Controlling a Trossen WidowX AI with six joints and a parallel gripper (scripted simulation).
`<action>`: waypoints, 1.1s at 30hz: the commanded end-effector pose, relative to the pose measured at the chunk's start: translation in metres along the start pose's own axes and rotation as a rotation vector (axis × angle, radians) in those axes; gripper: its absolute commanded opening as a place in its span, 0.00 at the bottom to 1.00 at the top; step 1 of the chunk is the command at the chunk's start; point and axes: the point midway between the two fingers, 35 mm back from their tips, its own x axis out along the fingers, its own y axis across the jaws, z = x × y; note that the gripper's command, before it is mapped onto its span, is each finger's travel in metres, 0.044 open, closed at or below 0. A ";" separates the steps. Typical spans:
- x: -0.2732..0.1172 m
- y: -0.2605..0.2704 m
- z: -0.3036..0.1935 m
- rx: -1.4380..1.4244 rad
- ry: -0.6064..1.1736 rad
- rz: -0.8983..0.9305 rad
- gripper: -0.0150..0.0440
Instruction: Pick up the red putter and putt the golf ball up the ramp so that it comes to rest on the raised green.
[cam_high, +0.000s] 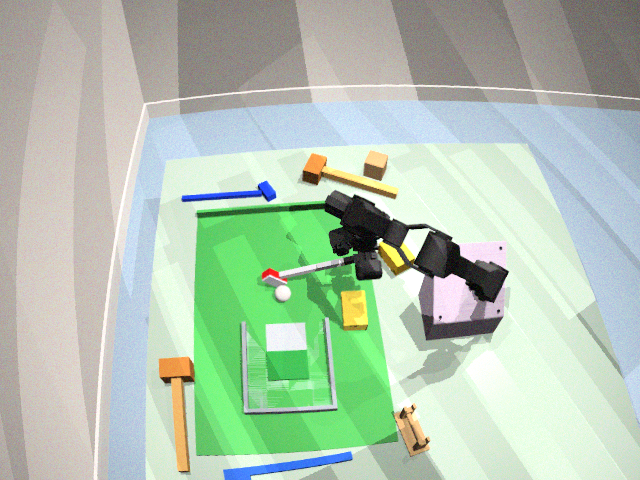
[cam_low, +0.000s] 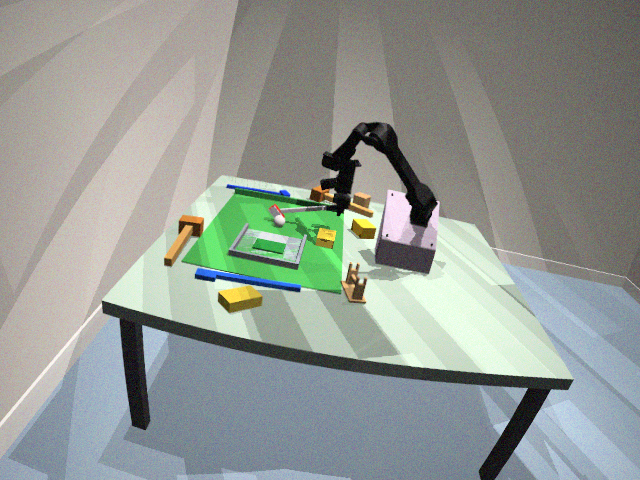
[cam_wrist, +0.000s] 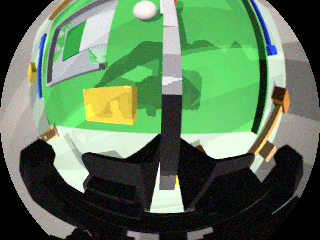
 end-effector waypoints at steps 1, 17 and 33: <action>0.001 0.020 -0.007 0.017 -0.008 0.007 0.25; -0.060 0.018 -0.007 0.017 -0.007 0.004 0.25; -0.051 0.019 -0.010 0.026 -0.001 0.011 0.25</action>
